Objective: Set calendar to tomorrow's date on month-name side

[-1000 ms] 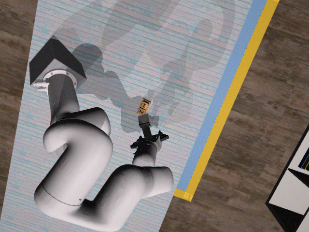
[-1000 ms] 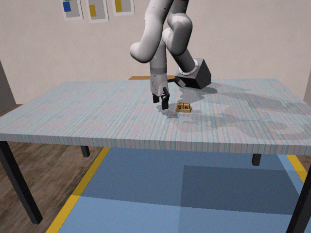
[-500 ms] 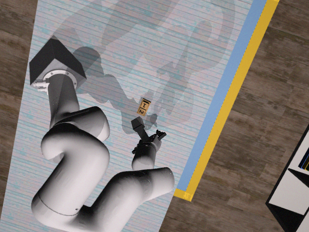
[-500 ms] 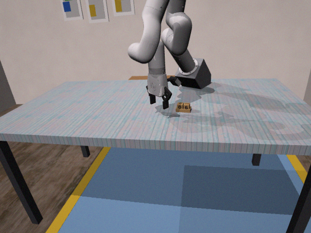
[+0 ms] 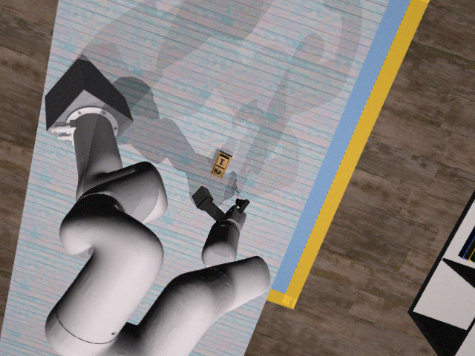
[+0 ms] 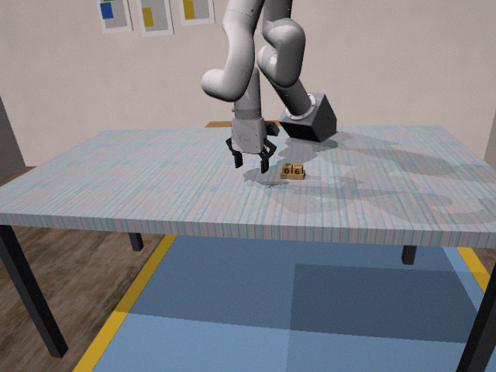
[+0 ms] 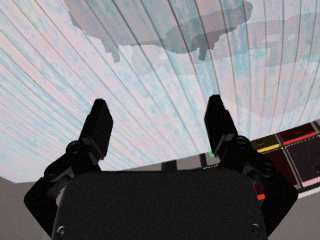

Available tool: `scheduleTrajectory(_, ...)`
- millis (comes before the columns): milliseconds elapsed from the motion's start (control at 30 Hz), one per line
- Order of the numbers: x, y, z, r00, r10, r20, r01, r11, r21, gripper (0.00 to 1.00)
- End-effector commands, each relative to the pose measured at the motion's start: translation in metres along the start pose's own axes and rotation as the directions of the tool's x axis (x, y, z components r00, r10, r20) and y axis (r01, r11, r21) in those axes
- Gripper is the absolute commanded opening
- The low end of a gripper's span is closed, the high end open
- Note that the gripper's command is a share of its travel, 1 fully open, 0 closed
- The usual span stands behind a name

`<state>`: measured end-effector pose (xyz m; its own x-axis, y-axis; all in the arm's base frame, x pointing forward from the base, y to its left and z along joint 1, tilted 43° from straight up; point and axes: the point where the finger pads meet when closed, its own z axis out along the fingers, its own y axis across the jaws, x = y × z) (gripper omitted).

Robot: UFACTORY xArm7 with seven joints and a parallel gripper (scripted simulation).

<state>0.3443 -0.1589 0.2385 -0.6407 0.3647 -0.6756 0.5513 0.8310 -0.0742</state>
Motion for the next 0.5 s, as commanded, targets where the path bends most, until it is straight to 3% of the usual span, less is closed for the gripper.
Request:
scheduleTrajectory(0, -0.0016, -0.0018, -0.0002, 0.989, -0.145, 0.004, 0.145, 0.989, -0.004, 1.00)
scheduleTrajectory(233, -0.0030, -0.0050, 0.0003, 0.984, -0.176, 0.004, 0.176, 0.984, -0.004, 1.00)
scheduleTrajectory(467, -0.0041, -0.0077, 0.0007, 0.922, -0.388, 0.005, 0.388, 0.922, -0.003, 1.00)
